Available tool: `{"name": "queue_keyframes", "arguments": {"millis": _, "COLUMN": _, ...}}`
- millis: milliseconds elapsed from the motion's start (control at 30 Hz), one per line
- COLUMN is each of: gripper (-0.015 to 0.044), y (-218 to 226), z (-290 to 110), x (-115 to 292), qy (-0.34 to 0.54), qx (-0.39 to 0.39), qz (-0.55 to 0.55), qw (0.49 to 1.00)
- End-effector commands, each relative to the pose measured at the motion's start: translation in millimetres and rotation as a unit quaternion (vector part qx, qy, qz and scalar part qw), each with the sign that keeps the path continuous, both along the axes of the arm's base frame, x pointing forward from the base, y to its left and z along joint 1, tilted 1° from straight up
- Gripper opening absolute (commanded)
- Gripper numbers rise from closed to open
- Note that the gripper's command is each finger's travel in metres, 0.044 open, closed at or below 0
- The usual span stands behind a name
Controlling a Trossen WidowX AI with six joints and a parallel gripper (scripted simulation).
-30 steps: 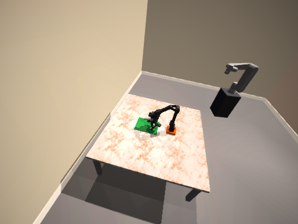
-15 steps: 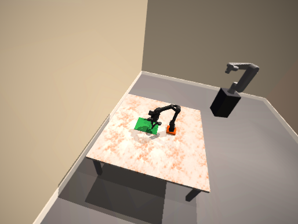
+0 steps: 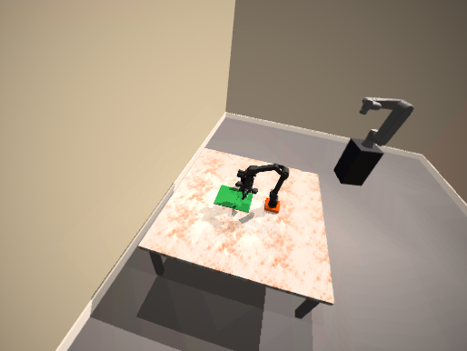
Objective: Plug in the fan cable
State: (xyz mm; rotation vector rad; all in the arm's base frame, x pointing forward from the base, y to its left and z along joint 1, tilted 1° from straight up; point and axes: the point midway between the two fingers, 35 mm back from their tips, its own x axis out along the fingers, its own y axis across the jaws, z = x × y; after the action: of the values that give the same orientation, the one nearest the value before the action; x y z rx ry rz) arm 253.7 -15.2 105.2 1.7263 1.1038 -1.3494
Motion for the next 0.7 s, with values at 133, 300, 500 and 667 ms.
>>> {"name": "queue_keyframes", "arguments": {"millis": 133, "gripper": 0.0000, "y": 1.2, "z": 25.2, "x": -2.5, "qy": -0.005, "qx": 0.001, "qz": -0.002, "qw": 1.000}}
{"name": "queue_keyframes", "arguments": {"millis": 300, "gripper": 0.0000, "y": -3.2, "z": 27.1, "x": 3.8, "qy": -0.007, "qx": -0.011, "qz": 0.029, "qw": 1.000}}
{"name": "queue_keyframes", "arguments": {"millis": 500, "gripper": 0.0000, "y": -14.0, "z": 29.6, "x": 19.5, "qy": -0.011, "qx": -0.041, "qz": 0.105, "qw": 0.994}}
{"name": "queue_keyframes", "arguments": {"millis": 667, "gripper": 0.0000, "y": -23.2, "z": 30.9, "x": 32.5, "qy": -0.011, "qx": -0.064, "qz": 0.168, "qw": 0.984}}
